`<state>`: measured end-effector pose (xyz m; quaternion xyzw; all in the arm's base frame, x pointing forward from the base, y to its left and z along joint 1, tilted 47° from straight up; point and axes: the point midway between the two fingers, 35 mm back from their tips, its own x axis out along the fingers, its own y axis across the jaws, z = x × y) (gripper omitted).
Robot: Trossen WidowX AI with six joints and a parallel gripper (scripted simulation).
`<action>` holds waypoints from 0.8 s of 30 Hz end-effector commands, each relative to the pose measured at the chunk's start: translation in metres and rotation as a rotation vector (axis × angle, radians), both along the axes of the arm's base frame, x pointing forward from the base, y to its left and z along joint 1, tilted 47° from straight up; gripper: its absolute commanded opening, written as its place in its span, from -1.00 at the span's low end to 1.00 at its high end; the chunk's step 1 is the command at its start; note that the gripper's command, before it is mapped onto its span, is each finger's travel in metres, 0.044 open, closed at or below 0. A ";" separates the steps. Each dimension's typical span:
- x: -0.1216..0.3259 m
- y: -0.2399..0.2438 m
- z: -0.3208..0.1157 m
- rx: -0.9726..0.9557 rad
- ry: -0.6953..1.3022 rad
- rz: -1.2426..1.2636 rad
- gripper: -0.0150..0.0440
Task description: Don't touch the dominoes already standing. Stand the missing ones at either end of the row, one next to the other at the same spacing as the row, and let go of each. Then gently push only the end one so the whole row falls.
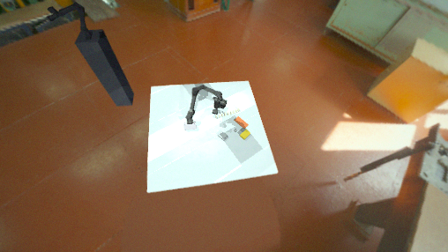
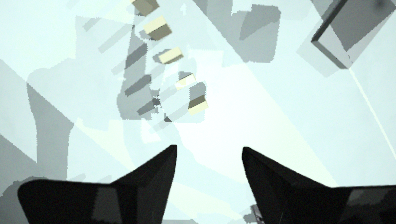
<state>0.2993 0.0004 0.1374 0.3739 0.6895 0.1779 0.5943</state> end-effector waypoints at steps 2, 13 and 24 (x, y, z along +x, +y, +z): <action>-0.012 0.014 -0.012 -0.006 0.348 -0.329 -0.07; -0.029 0.029 -0.030 -0.016 0.787 -0.731 -0.49; -0.029 0.029 -0.030 -0.016 0.787 -0.731 -0.49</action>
